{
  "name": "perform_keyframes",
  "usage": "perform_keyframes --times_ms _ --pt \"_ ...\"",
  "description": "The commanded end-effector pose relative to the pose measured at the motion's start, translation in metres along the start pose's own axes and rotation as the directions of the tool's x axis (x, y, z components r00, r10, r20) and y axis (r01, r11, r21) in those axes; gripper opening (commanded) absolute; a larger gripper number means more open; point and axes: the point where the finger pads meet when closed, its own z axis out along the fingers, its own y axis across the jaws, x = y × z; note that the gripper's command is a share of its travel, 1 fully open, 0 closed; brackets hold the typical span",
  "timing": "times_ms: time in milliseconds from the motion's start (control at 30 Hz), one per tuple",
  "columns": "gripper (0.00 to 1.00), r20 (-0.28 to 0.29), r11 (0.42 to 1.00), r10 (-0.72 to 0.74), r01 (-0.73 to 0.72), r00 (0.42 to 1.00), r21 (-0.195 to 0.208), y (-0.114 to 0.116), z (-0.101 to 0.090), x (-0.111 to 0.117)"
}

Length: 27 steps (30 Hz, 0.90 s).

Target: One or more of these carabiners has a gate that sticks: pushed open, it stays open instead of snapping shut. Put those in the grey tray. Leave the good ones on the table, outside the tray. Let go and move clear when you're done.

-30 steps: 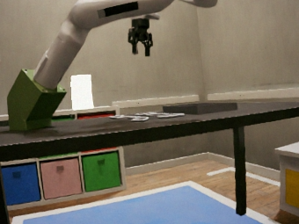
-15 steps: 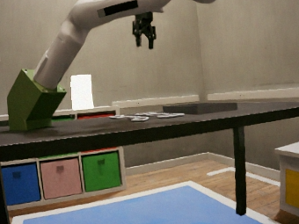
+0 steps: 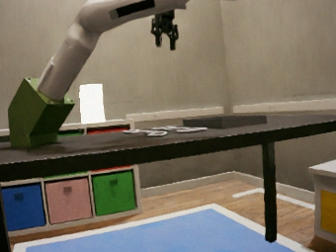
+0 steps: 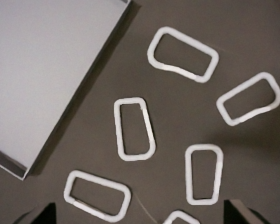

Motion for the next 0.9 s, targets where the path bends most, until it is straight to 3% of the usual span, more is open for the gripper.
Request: perform_keyframes --times_ms 0,67,467,500,867 --pt "1.0 -0.019 0.961 0.275 -0.275 0.961 0.006 -0.0001 -0.0002 -0.001" --pt "1.0 -0.023 0.945 0.328 -0.328 0.944 0.008 -0.0001 -0.0002 -0.001" --pt "1.0 -0.023 0.945 0.328 -0.328 0.944 0.008 -0.0001 -0.0002 -0.001" --pt "1.0 -0.039 0.846 0.534 -0.534 0.845 0.017 -0.0012 0.0013 0.0009" --pt "1.0 -0.039 0.846 0.534 -0.534 0.845 0.017 -0.0012 0.0013 0.0009"
